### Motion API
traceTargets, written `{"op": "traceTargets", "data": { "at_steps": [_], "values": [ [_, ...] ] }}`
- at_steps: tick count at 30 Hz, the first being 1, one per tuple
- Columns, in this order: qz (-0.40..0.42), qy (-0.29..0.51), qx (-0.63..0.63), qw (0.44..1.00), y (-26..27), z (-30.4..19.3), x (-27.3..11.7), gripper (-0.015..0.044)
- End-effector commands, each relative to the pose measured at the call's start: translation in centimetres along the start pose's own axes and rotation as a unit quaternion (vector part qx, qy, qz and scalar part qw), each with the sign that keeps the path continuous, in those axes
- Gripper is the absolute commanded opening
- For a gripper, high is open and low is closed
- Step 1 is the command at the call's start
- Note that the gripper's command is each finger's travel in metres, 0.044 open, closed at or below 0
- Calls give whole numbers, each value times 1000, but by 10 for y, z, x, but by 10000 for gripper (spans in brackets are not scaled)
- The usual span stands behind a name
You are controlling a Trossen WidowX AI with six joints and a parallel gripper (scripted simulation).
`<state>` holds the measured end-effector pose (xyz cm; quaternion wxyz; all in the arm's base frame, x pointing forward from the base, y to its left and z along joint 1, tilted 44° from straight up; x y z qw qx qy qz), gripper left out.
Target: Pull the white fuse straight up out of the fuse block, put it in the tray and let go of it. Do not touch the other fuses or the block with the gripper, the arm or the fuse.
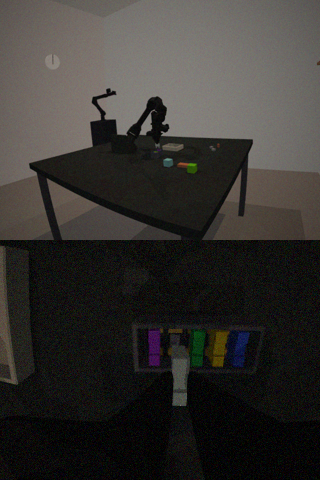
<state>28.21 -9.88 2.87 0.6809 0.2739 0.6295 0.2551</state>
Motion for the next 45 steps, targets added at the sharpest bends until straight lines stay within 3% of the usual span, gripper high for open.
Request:
{"op": "traceTargets", "data": {
  "at_steps": [1, 8, 32, 45],
  "values": [
    [-4, 0, -4, 1000, -1, 1, -7, 0],
    [-6, 0, -3, 1000, 10, 6, -10, 0],
    [-1, -1, -4, 1000, 197, 24, -9, 0],
    [0, 0, -4, 1000, 202, 23, 3, 0]
  ]
}}
Point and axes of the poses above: the point midway between the two fingers, 35 mm back from their tips, its own x axis out along the fingers, its own y axis across the jaws, z = x × y, the point moved 2 cm from there along -x, back along the fingers, and after that the axes turned 2 degrees about x, right-handed, at the moved point
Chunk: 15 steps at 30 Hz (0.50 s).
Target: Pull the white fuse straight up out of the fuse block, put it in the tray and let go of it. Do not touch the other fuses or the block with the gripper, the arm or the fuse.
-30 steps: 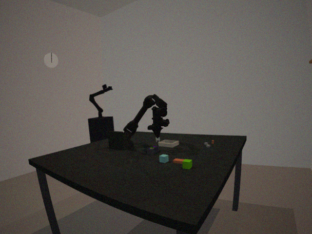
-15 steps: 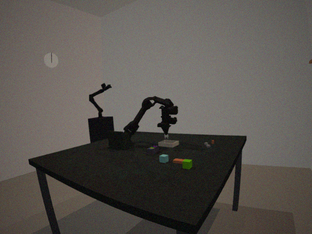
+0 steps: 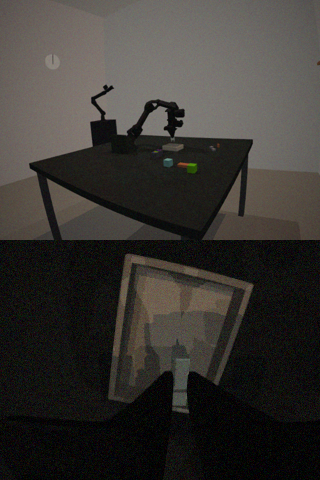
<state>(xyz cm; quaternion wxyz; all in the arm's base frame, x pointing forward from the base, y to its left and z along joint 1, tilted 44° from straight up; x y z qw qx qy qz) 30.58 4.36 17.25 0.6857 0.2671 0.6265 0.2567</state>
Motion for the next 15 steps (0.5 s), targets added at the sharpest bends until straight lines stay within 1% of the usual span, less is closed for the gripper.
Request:
{"op": "traceTargets", "data": {
  "at_steps": [1, 15],
  "values": [
    [3, 2, 4, 1000, 0, -1, 7, 0],
    [4, 2, 4, 1000, 1, -2, 30, 0]
  ]
}}
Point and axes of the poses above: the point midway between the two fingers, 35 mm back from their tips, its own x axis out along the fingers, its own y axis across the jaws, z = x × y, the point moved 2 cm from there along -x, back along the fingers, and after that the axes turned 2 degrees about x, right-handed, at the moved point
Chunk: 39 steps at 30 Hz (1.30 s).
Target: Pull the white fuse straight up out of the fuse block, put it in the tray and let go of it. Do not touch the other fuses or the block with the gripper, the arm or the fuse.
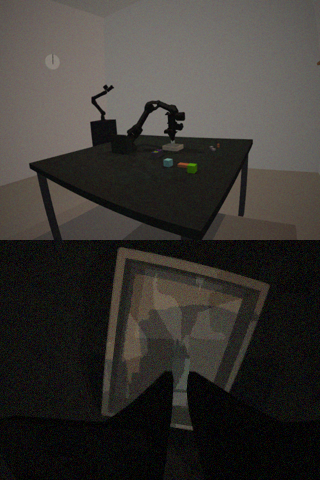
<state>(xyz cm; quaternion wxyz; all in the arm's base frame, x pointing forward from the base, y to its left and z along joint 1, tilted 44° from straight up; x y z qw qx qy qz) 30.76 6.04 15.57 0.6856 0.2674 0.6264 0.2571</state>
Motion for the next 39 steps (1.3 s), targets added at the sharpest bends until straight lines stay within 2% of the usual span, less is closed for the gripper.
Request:
{"op": "traceTargets", "data": {
  "at_steps": [1, 5, 18, 23, 39],
  "values": [
    [4, 2, 4, 1000, 0, -2, 7, 0],
    [4, 2, 4, 1000, 0, -2, 10, 0],
    [1, 1, 0, 1000, 0, -1, 5, 330],
    [3, 3, 4, 1000, -1, -2, -30, 330],
    [1, 4, 7, 1000, -2, -3, -29, 330]
  ]
}}
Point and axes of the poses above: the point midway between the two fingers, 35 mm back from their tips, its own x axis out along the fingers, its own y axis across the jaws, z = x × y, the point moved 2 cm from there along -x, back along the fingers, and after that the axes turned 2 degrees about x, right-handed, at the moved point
